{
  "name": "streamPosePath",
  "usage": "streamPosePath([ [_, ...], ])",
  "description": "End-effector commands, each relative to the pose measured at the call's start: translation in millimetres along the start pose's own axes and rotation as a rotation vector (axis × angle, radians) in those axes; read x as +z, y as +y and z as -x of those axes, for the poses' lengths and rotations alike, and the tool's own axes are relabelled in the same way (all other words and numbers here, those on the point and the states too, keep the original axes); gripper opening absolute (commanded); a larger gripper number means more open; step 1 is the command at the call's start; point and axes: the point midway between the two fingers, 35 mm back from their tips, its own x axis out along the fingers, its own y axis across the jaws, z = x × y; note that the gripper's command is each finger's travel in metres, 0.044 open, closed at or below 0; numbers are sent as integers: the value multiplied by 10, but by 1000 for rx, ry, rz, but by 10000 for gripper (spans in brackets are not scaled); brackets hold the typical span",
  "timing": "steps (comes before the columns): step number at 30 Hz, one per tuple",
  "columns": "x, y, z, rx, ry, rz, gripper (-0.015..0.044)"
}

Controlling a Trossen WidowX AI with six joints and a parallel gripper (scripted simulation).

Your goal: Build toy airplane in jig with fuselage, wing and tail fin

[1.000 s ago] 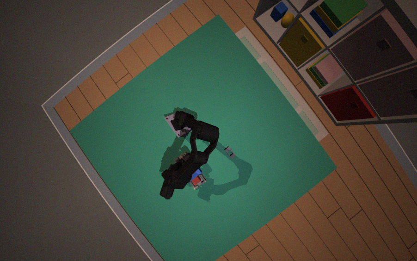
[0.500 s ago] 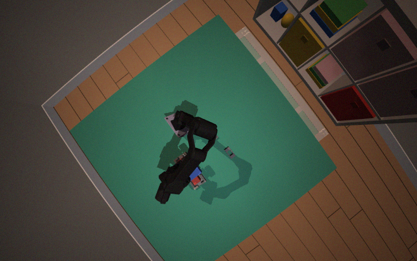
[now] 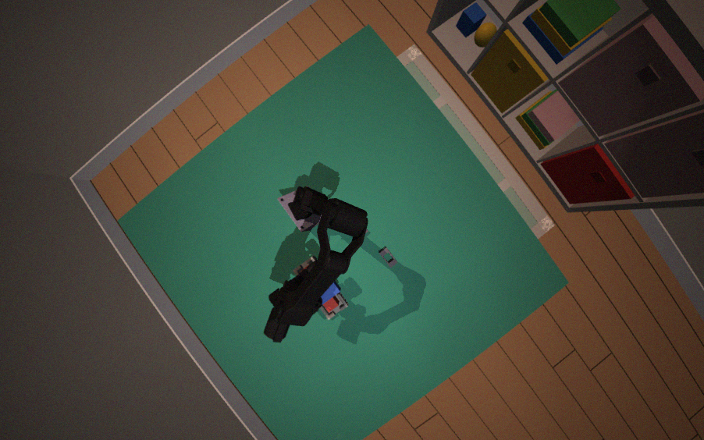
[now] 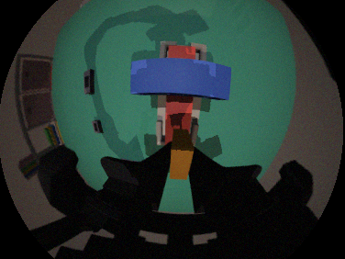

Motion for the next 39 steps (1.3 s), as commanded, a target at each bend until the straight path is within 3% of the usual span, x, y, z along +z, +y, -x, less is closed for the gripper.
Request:
streamPosePath([
  [1, -3, 10, -89, 8, 2, -5, 67],
  [15, -12, 17, -300, 9, 1, -4, 67],
  [39, -17, 15, -314, 9, 1, -4, 67],
])
